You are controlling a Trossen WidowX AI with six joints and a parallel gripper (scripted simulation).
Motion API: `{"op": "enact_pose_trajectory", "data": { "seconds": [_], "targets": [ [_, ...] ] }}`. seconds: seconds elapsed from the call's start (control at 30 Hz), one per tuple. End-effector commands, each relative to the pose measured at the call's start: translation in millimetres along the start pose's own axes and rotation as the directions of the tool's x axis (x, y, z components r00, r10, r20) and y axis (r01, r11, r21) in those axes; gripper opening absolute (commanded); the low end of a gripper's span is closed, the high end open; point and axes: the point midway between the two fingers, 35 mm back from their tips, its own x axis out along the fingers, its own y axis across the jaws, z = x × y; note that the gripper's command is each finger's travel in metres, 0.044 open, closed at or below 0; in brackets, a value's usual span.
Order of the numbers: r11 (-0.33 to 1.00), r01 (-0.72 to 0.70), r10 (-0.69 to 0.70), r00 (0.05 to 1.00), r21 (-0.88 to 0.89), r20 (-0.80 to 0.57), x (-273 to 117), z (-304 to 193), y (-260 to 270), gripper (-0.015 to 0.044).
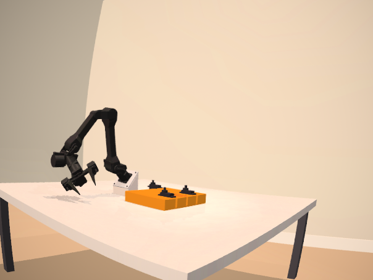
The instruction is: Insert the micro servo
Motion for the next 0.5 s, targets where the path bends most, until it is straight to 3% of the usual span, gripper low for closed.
{"op": "enact_pose_trajectory", "data": {
  "seconds": [0.0, 0.47],
  "targets": [
    [1.0, 0.001, -0.001, 1.0, 0.0, 0.001, 0, 0, 0, 0.0426],
    [0.987, 0.106, -0.101, 0.994, -0.12, 0.053, 27, 3, -19, 0.044]
  ]
}}
